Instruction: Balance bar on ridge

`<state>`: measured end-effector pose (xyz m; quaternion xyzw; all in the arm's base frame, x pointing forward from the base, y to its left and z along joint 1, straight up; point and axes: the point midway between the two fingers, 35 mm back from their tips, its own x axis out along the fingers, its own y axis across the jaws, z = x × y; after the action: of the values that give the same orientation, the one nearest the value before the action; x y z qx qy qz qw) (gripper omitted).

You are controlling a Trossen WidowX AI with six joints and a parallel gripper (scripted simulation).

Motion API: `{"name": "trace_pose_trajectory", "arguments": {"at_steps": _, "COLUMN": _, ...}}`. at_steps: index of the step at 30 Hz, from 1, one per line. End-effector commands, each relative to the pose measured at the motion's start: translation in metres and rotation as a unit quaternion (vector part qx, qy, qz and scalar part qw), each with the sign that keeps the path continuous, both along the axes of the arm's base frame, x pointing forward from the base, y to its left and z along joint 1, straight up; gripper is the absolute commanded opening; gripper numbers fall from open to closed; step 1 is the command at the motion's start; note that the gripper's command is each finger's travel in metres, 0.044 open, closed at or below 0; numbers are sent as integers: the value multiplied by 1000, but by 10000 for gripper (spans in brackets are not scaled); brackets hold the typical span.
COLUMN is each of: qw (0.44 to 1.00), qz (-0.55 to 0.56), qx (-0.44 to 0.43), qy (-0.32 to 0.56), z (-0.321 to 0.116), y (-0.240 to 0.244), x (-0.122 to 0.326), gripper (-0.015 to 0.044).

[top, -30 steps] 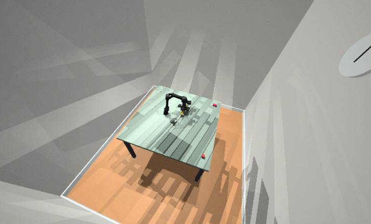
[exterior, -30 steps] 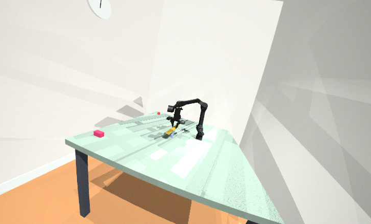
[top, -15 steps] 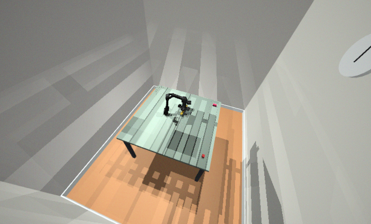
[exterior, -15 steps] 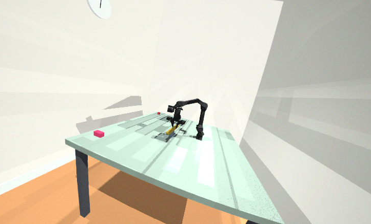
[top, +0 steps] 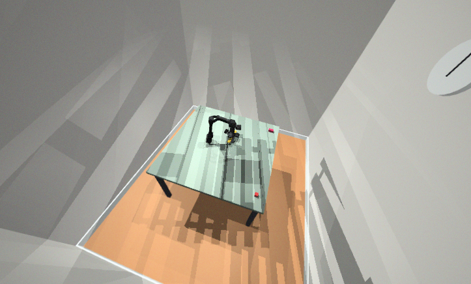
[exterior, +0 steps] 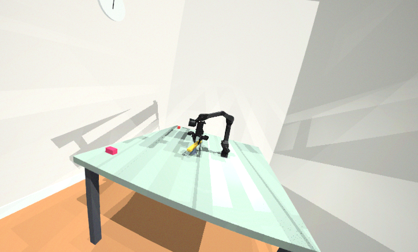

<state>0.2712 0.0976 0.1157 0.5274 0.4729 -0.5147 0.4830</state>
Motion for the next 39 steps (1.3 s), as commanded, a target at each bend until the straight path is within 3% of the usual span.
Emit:
{"name": "trace_pose_trajectory", "arguments": {"at_steps": 1, "qw": 1000, "qz": -3, "qx": 3, "qy": 0, "z": -1, "y": 1, "x": 0, "gripper": 0}}
{"name": "trace_pose_trajectory", "arguments": {"at_steps": 39, "qw": 1000, "qz": -3, "qx": 3, "qy": 0, "z": -4, "y": 1, "x": 0, "gripper": 0}}
